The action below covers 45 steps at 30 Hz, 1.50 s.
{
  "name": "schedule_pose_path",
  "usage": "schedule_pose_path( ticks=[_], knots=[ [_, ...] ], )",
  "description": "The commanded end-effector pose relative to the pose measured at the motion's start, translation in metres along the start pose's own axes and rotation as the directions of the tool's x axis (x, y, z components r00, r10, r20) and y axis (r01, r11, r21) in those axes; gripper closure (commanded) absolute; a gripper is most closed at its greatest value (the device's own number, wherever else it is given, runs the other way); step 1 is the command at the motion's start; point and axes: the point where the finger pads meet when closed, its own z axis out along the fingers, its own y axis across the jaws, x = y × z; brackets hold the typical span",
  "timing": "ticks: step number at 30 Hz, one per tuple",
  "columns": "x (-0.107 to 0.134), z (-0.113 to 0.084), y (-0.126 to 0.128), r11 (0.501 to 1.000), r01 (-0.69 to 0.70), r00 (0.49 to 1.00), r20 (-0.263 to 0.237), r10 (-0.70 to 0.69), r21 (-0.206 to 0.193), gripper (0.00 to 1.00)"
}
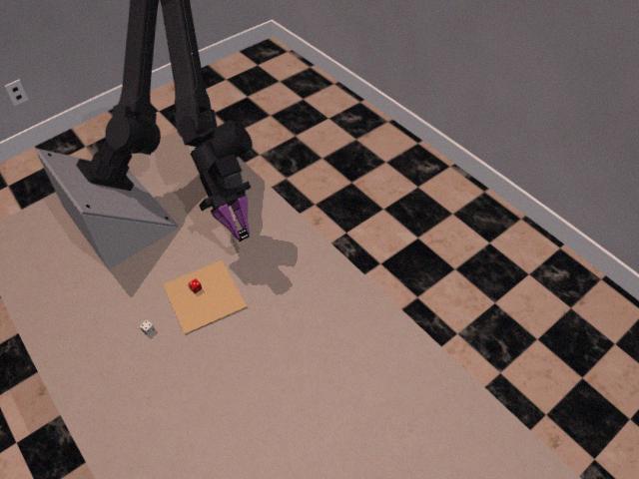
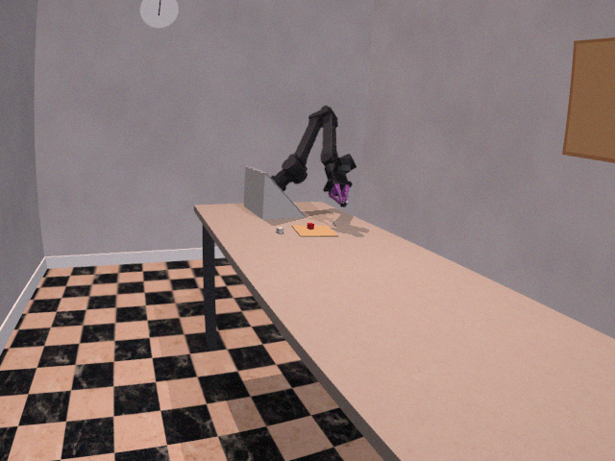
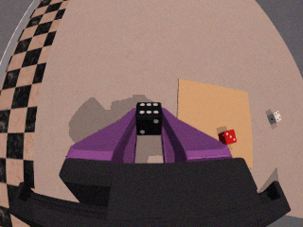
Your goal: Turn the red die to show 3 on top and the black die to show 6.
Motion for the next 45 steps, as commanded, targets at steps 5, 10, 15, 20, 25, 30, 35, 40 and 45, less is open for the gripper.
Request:
schedule_pose_path(
  ticks=[5,10,15,20,25,30,35,40,45],
  knots=[
    [-0.002,0.002,0.012,0.996,-0.071,0.986,0.150,0.078,-0.053,0.85],
    [-0.008,0.002,0.012,0.996,-0.076,0.983,0.163,0.083,-0.052,0.85],
    [0.002,0.005,0.013,0.996,-0.071,0.985,0.152,0.079,-0.053,0.85],
    [0.012,0.012,0.013,0.996,-0.072,0.985,0.151,0.079,-0.052,0.85],
    [0.021,0.018,0.014,0.996,-0.072,0.985,0.151,0.079,-0.053,0.85],
    [0.036,0.030,0.015,0.996,-0.073,0.985,0.151,0.080,-0.052,0.85],
    [0.047,0.041,0.020,0.996,-0.073,0.985,0.154,0.082,-0.058,0.85],
    [0.051,0.046,0.023,0.995,-0.074,0.984,0.157,0.083,-0.063,0.85],
    [0.055,0.049,0.024,0.995,-0.074,0.984,0.158,0.083,-0.064,0.85]
  ],
)
